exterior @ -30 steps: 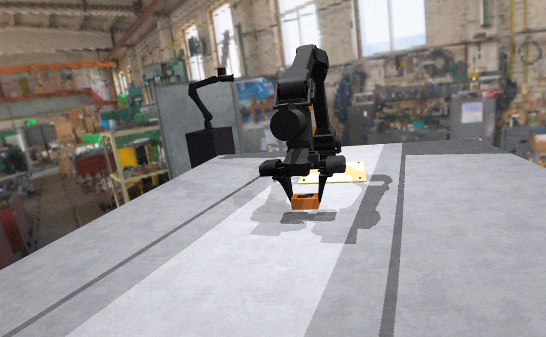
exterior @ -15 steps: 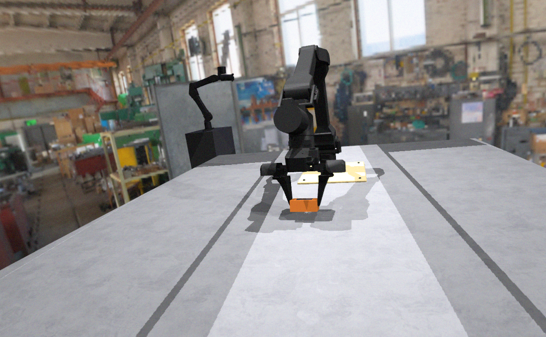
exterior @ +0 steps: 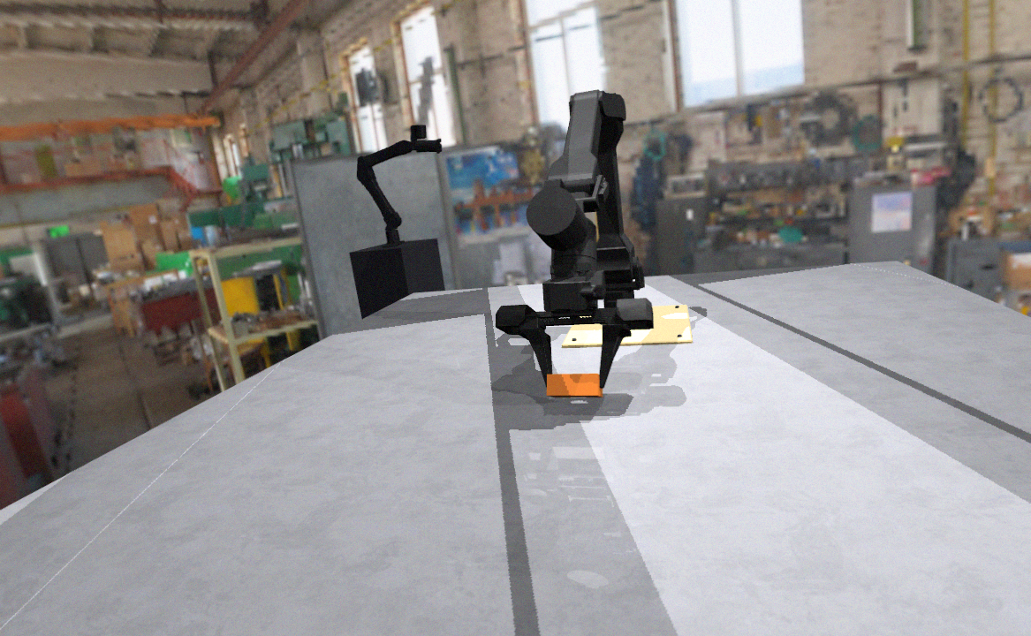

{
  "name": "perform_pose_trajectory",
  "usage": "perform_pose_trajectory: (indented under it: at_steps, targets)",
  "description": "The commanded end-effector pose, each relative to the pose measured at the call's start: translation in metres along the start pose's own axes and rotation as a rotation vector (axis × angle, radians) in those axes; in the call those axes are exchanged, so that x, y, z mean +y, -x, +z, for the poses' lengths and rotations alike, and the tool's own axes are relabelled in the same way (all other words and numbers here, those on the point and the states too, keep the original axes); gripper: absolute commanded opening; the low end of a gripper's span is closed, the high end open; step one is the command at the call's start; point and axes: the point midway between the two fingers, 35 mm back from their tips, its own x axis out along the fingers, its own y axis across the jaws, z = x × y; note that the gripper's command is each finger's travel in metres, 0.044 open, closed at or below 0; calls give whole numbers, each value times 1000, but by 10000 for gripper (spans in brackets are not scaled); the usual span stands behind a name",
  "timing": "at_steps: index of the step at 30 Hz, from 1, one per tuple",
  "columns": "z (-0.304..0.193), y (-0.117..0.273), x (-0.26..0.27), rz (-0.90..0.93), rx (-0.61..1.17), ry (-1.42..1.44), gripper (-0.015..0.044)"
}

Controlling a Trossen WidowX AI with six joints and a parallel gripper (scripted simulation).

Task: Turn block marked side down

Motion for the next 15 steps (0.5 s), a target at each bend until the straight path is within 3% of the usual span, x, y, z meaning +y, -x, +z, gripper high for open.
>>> perform_pose_trajectory:
  at_steps: [1,15]
  targets:
    - [-1,3,1,5,-67,5,0]
    - [-1,-11,0,5,-201,4,0]
